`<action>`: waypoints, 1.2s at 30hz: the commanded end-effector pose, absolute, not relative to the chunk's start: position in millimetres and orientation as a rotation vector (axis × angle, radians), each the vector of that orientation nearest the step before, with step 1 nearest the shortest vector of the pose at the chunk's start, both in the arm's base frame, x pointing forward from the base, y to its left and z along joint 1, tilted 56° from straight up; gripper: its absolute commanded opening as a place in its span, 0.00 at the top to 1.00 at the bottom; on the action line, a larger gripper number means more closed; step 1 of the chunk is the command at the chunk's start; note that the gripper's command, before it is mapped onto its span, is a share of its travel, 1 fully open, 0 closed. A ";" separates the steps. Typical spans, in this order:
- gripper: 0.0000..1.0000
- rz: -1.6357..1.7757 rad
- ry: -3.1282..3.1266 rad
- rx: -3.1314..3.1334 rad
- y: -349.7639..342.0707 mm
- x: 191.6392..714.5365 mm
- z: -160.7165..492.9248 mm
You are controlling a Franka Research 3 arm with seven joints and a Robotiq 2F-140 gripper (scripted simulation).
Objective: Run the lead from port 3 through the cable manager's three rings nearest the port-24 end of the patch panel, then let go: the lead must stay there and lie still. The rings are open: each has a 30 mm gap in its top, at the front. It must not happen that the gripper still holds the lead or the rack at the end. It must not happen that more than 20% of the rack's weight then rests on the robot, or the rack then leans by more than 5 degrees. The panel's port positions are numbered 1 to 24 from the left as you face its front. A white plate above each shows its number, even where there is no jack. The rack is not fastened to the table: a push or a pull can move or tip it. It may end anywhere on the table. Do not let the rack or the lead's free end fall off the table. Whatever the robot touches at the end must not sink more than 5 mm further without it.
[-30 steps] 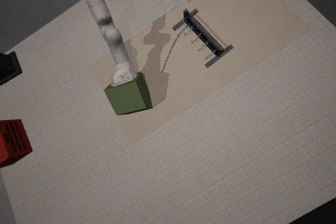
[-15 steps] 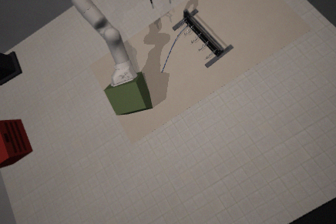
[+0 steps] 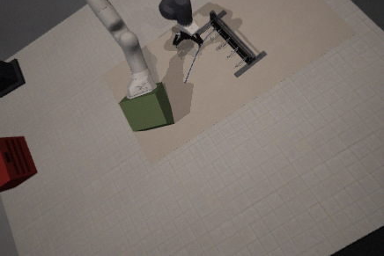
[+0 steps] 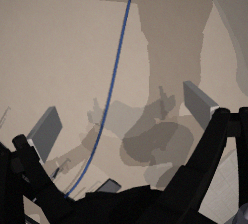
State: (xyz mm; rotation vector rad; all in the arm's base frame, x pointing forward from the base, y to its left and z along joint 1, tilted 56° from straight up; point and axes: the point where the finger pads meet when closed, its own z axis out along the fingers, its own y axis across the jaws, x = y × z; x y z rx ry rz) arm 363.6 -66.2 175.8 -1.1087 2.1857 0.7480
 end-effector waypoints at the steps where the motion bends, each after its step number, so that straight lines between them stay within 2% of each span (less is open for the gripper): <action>1: 0.00 0.613 1.992 -1.185 -78.1 368.2 134.1; 12: 0.00 0.658 1.957 -1.089 -81.1 358.7 97.8; 36: 0.00 0.658 1.956 -1.083 -81.7 358.1 95.6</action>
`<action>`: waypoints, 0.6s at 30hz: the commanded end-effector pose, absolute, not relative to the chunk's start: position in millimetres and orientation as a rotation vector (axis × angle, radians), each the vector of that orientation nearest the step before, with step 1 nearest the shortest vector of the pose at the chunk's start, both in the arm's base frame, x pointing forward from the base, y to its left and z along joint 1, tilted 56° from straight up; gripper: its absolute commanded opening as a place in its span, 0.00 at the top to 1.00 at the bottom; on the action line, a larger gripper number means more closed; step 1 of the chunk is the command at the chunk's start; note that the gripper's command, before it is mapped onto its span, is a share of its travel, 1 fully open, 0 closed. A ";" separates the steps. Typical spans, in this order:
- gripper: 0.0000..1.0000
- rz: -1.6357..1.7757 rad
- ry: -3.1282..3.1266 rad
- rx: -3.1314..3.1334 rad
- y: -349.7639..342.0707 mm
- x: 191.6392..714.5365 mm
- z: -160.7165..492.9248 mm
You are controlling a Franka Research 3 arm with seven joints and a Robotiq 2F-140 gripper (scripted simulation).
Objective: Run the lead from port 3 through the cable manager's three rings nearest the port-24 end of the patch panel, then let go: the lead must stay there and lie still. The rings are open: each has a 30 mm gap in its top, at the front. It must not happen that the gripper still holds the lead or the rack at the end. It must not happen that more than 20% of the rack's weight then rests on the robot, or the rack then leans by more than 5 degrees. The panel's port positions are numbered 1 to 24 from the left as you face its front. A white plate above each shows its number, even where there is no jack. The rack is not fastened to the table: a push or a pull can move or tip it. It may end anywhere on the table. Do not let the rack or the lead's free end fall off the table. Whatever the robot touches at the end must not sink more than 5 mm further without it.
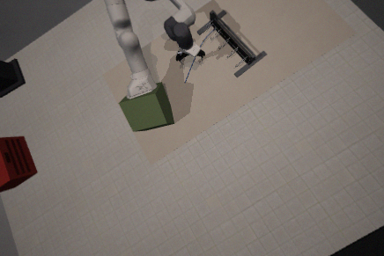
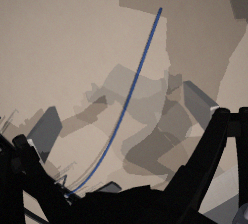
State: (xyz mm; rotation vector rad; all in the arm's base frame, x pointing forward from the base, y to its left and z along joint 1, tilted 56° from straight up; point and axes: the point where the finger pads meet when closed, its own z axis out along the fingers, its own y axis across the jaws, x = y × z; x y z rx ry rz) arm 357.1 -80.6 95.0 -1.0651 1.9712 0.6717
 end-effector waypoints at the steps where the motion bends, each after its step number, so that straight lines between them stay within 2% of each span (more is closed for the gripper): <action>1: 0.00 0.658 1.956 -1.083 -81.7 358.1 95.6; 7: 0.00 0.658 1.956 -1.083 -81.7 358.1 95.6; 8: 1.00 0.658 1.956 -1.083 -81.7 358.1 95.6; 18: 1.00 0.658 1.956 -1.083 -81.7 358.1 95.6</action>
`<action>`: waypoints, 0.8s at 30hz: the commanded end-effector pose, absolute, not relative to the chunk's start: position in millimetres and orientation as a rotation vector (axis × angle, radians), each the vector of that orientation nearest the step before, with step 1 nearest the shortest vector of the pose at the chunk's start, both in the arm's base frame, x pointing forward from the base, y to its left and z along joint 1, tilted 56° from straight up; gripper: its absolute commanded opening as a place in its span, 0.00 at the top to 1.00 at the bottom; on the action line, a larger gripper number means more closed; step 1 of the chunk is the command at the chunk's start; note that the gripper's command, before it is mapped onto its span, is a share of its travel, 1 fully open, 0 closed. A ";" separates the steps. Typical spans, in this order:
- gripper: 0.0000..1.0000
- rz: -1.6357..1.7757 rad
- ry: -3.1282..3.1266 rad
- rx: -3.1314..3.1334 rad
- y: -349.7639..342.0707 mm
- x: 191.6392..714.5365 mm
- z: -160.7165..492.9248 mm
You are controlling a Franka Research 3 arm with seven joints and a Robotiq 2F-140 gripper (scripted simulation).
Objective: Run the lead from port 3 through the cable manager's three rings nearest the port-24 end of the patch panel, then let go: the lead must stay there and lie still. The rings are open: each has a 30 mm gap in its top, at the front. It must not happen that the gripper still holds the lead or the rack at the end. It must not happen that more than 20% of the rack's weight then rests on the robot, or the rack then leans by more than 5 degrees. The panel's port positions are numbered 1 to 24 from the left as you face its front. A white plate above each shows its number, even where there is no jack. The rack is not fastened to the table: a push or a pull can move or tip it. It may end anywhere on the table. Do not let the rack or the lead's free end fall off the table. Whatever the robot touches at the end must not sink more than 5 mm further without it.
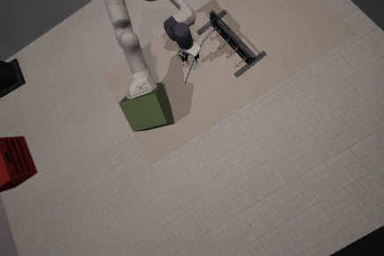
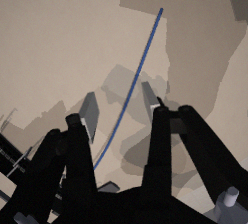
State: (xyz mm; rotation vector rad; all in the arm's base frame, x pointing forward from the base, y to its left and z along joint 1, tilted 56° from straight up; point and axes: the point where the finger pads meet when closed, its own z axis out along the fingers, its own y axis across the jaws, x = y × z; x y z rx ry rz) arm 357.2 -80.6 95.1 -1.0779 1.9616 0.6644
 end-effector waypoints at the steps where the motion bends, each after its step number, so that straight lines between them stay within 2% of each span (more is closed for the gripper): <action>1: 1.00 0.658 1.956 -1.083 -81.7 358.1 95.6; 24: 1.00 0.662 1.960 -1.077 -81.4 357.8 95.7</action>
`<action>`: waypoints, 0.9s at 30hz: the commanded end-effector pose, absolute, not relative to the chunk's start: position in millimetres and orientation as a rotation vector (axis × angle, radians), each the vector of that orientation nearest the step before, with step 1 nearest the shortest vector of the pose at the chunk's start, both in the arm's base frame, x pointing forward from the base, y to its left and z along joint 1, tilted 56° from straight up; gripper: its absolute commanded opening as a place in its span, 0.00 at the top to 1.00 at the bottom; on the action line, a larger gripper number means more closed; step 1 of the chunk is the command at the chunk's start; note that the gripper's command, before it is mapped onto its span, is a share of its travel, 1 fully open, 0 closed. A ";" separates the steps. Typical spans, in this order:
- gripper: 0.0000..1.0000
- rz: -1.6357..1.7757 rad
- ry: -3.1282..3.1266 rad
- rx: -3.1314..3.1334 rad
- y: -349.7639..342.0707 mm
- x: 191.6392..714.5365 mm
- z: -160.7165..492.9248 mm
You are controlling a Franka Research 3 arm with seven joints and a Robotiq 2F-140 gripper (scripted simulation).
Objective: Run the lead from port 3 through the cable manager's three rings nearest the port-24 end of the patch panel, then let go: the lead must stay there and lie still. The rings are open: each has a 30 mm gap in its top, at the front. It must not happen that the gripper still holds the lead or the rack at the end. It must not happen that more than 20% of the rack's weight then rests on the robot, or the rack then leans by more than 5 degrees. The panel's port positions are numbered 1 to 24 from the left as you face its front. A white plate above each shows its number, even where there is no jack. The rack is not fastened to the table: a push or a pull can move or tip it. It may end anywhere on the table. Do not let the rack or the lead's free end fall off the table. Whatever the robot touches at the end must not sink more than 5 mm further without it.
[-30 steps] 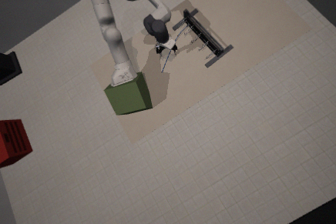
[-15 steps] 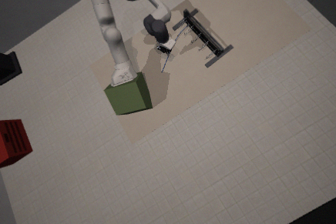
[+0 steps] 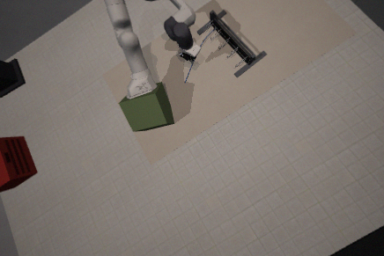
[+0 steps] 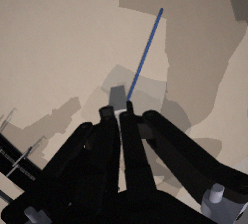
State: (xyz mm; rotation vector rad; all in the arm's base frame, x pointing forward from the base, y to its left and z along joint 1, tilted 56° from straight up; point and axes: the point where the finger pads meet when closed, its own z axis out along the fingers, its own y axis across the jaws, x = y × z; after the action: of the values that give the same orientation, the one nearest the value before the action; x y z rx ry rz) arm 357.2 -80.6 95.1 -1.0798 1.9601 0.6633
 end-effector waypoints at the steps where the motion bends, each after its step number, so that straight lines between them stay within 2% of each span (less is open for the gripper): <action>1: 1.00 0.680 1.982 -1.046 -80.1 355.7 96.4; 8: 1.00 0.878 2.191 -0.681 -58.5 327.5 104.1; 9: 0.80 0.890 2.205 -0.654 -58.5 327.5 104.1; 27: 0.80 0.931 2.255 -0.563 -58.5 327.5 104.1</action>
State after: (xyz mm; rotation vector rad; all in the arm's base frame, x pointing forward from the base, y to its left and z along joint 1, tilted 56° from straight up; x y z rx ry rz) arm 328.6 -58.5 104.9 -0.6250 2.2241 0.9037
